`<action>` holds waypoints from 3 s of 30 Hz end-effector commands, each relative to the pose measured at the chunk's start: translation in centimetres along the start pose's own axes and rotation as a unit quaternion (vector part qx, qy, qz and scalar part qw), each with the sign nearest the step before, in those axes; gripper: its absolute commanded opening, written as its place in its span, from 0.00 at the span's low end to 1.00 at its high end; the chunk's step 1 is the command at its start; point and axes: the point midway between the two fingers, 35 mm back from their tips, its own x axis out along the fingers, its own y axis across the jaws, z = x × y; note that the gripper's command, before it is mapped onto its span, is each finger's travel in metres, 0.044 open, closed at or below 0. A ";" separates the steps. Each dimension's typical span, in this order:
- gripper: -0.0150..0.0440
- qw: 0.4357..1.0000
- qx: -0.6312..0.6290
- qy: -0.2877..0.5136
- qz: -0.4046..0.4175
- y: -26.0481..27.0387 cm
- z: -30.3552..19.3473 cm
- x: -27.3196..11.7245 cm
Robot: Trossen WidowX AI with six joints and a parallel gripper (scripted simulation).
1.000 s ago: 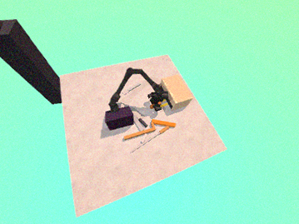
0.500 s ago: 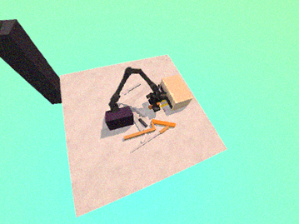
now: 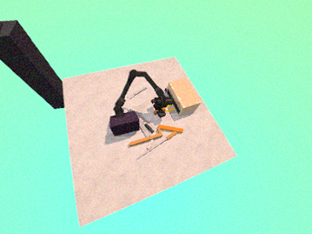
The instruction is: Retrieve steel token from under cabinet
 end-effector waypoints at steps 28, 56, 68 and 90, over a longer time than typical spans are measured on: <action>0.25 1.000 -0.001 0.002 0.000 -0.1 -3.7 0.1; 0.25 1.000 0.000 0.003 0.000 -0.3 -7.1 0.1; 0.25 1.000 0.000 0.003 0.000 -0.4 -8.6 0.1; 0.25 1.000 0.001 0.004 0.000 -0.6 -11.6 0.1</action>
